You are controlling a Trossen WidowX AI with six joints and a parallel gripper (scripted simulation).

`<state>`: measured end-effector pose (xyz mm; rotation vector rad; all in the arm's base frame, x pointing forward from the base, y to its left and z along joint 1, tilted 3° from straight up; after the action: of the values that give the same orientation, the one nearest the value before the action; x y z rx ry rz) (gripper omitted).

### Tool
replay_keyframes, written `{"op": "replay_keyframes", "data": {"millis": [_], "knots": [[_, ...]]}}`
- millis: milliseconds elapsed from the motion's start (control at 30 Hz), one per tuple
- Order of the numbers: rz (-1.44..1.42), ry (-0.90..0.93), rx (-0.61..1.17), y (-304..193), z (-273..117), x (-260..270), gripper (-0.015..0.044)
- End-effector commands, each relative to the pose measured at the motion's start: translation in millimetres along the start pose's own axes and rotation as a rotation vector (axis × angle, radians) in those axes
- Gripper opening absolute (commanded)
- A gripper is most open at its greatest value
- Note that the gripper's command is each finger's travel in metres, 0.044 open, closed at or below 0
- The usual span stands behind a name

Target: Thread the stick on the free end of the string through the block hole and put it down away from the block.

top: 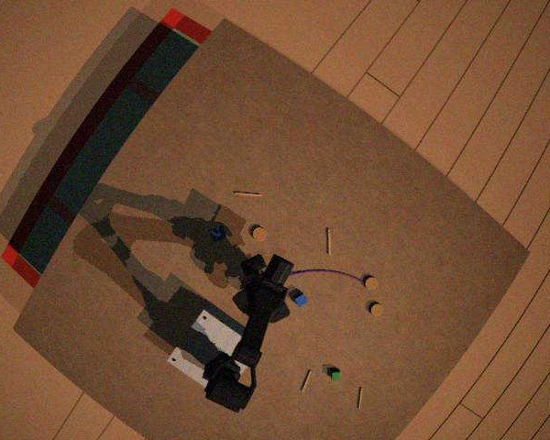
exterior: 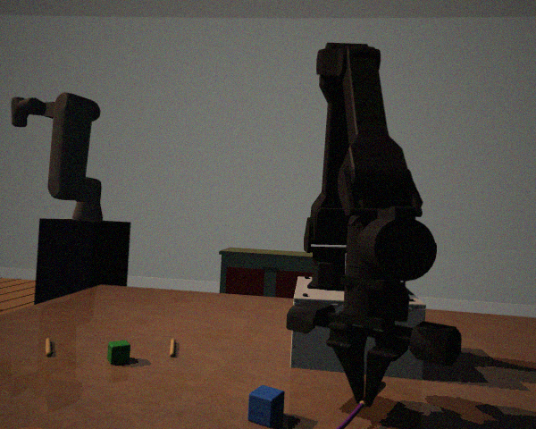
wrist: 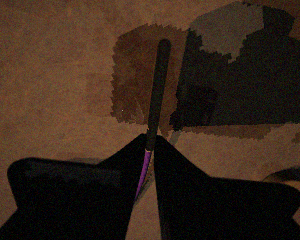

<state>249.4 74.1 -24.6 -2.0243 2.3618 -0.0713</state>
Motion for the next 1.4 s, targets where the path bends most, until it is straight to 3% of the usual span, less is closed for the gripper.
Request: {"op": "replay_keyframes", "data": {"millis": [0, 1367], "knots": [[0.003, -0.004, 0.009, -3, -7, -2, 0.0000], [0.003, -0.001, -0.030, -9, -47, 3, 0.0000]]}}
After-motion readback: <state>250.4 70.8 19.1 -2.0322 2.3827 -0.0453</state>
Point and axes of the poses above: the point midway between the two fingers, 35 mm back from their tips, its own z axis out along the fingers, its own x axis across the jaws, y = z × x, the point moved 2 cm from there along -z, back along the fingers, and after that the axes turned 10 degrees about -z, right-handed, at the moved point
